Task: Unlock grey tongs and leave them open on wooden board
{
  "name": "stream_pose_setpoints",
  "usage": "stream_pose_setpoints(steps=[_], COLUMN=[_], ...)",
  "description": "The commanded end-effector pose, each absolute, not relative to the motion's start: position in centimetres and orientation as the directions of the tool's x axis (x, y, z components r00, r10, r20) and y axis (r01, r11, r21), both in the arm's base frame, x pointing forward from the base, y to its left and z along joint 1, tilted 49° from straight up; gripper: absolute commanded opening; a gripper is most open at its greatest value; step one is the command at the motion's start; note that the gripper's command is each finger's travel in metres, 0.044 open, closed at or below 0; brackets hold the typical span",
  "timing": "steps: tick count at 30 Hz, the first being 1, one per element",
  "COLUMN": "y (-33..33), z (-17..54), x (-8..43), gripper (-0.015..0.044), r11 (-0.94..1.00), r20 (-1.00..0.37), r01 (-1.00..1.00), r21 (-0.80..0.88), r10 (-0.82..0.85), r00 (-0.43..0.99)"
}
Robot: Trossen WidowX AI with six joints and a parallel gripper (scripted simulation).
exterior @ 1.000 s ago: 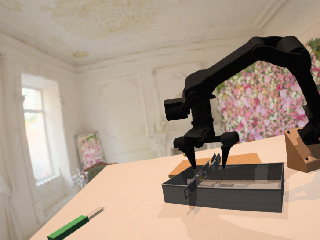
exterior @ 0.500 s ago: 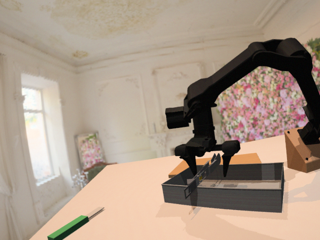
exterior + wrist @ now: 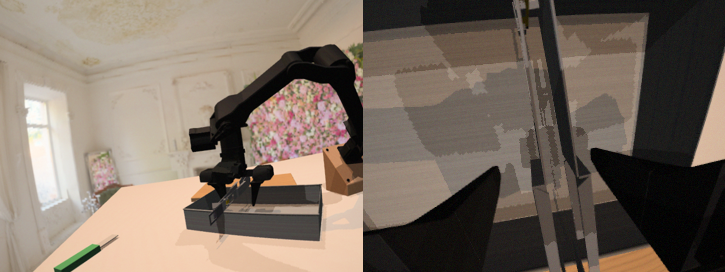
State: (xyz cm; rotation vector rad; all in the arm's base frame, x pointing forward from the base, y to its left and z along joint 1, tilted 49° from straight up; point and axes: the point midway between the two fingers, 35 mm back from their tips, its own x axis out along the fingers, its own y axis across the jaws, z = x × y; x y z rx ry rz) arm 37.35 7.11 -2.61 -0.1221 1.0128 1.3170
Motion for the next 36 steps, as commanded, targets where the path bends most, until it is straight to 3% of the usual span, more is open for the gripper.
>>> stream_pose_setpoints(steps=[1, 7, 22, 29, 36], y=[7.1, 7.1, 7.1, 6.6, 0.2], z=[-2.6, -2.6, -2.6, -2.2, 3.2], x=[37.4, 37.4, 37.4, 37.6, 38.8], gripper=[0.0282, 0.0125, 0.0025, -0.015, -0.015], r11=[0.309, 0.309, 0.309, 0.31, 0.315], r20=[-0.669, -0.669, -0.669, -0.67, -0.673], r01=[-0.837, -0.837, -0.837, -0.836, -0.833], r21=[0.453, 0.453, 0.453, 0.452, 0.456], r10=[0.738, 0.738, 0.738, 0.737, 0.734], r00=[-0.09, -0.09, -0.09, -0.089, -0.091])
